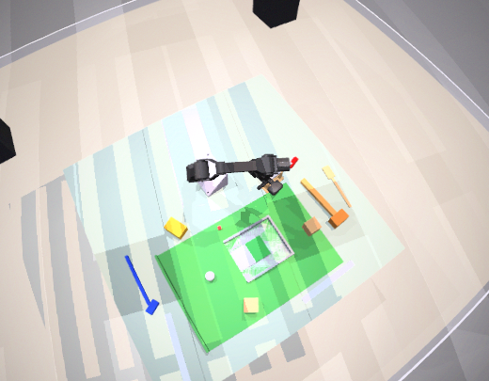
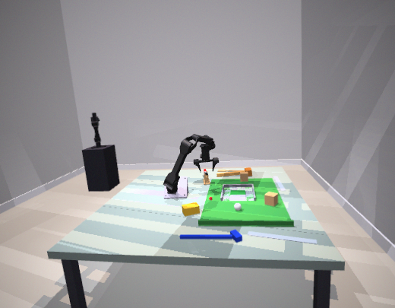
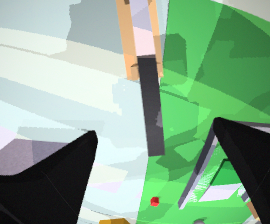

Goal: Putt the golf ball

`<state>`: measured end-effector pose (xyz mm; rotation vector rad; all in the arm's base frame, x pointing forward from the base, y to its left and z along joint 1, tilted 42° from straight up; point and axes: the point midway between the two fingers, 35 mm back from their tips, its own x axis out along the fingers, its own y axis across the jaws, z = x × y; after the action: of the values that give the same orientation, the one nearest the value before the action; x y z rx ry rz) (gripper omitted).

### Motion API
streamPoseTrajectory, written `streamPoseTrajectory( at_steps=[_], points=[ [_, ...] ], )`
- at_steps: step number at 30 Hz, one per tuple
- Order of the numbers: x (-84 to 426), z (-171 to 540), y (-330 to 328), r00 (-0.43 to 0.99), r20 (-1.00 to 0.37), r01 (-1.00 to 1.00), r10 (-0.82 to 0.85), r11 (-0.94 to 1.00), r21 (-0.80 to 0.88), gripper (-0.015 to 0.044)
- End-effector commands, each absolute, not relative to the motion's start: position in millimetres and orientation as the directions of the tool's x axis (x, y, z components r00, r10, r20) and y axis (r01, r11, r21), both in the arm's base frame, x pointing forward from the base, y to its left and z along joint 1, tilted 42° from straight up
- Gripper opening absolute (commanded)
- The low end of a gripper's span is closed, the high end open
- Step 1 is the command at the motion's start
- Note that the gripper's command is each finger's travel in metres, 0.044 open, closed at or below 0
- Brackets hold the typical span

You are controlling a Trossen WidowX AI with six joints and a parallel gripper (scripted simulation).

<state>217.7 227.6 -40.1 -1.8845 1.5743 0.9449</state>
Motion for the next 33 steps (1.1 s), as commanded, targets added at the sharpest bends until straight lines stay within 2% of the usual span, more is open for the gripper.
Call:
streamPoseTrajectory(
  at_steps=[1,29,33],
  points=[
    [218,-46,221,0.089,-0.770,-0.976,-0.631,-0.208,0.057,0.0440],
    [222,-76,195,0.090,-0.770,-0.977,-0.632,-0.208,0.057,0.0440],
    [223,-75,198,0.090,-0.774,-0.978,-0.627,-0.203,0.050,0.0335]
  ],
)
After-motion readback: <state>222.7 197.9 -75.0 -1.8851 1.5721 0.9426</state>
